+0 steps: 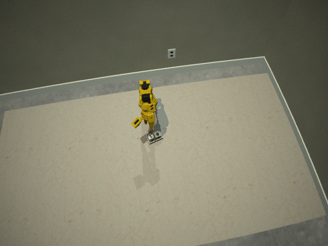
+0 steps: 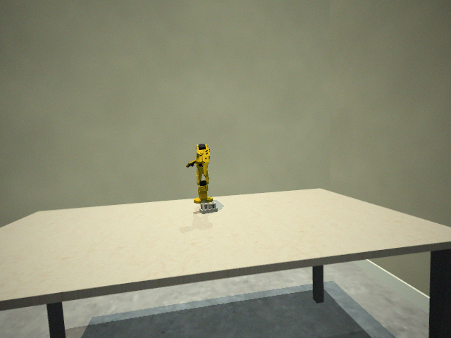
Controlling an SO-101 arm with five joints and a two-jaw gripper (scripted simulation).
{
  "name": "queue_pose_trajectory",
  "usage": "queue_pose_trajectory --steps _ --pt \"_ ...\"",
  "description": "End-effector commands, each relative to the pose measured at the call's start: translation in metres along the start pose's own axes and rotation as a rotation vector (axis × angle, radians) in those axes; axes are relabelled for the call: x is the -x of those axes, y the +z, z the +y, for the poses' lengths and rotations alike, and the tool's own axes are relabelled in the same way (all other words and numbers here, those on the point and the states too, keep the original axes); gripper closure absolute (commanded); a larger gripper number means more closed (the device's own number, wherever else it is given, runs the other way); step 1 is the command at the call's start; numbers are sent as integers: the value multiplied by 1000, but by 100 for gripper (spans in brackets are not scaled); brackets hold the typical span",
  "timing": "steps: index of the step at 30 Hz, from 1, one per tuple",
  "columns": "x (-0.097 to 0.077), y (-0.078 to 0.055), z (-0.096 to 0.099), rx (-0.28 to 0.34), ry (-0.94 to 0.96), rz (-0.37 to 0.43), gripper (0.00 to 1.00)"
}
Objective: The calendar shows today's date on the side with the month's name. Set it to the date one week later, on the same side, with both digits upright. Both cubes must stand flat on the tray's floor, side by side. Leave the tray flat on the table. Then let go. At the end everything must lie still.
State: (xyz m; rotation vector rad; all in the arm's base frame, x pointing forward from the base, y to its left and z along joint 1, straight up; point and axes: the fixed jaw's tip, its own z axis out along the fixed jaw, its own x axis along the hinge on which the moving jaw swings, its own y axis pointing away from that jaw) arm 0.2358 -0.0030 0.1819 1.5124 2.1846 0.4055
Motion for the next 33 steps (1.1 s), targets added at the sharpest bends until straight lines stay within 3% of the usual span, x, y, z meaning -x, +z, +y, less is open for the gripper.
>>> queue_pose_trajectory --steps 1,9,17,19,25,29,33 --pt "0 -6 5 31 6 -7 65" --pt "-1 3 2 -10 6 9 65" --pt "-7 45 -12 -202 5 85 65" --pt "-7 45 -12 -202 5 85 65" --pt "-14 77 -30 -359 5 146 65" --pt "-17 87 -38 -418 5 170 65" --pt "-18 90 -40 -434 5 176 65"
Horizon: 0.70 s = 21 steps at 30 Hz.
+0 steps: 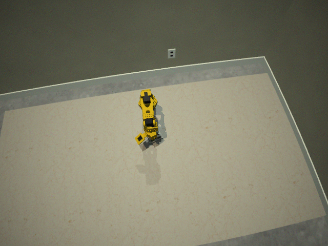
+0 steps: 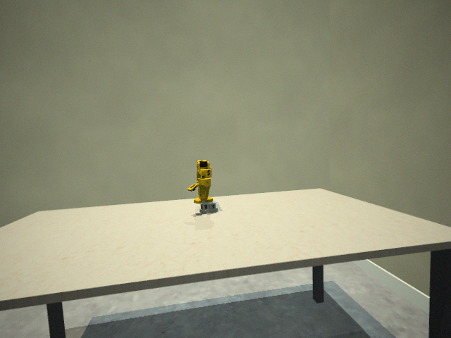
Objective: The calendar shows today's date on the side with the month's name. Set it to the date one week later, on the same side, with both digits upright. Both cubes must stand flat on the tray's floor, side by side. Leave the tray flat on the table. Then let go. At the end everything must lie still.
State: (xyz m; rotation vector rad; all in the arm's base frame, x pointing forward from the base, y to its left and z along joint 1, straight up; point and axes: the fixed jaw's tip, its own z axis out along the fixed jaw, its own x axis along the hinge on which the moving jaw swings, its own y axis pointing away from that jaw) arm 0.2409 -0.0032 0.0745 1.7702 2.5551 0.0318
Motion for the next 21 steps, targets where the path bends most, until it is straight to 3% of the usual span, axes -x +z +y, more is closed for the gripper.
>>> queue_pose_trajectory --steps 1,20,21 --pt "0 -7 5 34 4 -12 65" --pt "0 -7 5 34 4 -12 65" --pt "-1 -2 3 12 8 -3 65"
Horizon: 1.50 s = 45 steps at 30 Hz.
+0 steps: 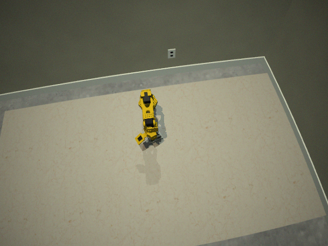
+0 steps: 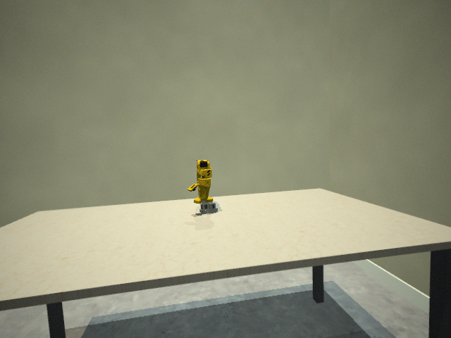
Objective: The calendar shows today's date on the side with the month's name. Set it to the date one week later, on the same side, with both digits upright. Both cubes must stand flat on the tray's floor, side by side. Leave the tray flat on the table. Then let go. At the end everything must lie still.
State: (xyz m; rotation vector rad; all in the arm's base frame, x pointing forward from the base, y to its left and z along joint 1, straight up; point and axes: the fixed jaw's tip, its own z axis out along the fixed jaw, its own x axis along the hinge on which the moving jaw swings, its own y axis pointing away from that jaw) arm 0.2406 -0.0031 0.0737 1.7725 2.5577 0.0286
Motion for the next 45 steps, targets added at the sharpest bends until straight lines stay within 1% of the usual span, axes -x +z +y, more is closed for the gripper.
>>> queue_pose_trajectory --steps 1,19,24,31,33,45 --pt "0 -3 4 16 8 -5 65" --pt "0 -3 4 15 8 -5 65" --pt "-1 -1 2 5 8 -1 65" --pt "-1 6 2 2 8 1 65" --pt "-1 6 2 2 8 1 65" --pt "-1 25 3 -2 8 2 65"
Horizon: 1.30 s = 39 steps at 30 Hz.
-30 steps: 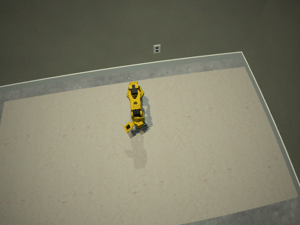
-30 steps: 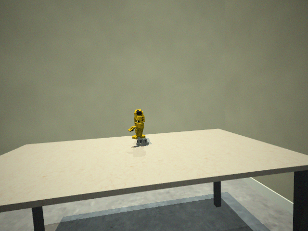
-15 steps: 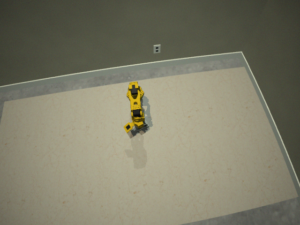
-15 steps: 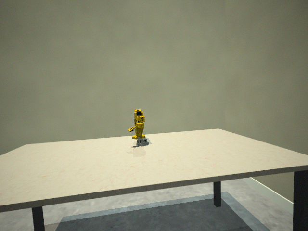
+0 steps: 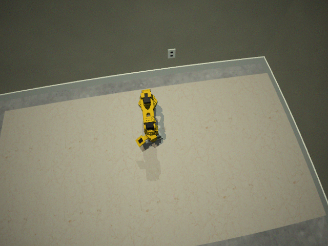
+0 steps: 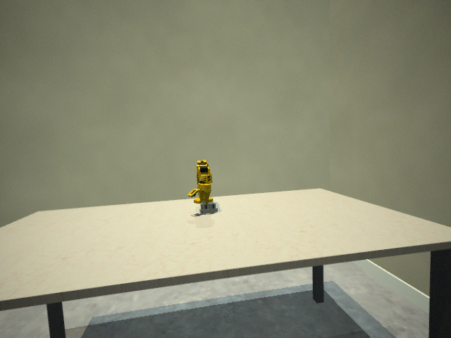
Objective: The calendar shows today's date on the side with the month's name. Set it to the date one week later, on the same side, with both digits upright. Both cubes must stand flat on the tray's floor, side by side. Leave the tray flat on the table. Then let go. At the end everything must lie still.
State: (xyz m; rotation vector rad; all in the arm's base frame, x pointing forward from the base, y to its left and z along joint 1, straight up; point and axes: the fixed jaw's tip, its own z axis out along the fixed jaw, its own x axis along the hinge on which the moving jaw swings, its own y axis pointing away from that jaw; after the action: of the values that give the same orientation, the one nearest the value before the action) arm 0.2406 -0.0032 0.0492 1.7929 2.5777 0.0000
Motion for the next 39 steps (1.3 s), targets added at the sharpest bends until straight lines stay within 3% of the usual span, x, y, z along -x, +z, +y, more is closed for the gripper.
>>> queue_pose_trajectory --steps 1,15,39 --pt "0 1 4 29 4 -10 65" --pt "-1 12 3 26 4 -9 65" --pt "-1 12 1 26 7 -9 69"
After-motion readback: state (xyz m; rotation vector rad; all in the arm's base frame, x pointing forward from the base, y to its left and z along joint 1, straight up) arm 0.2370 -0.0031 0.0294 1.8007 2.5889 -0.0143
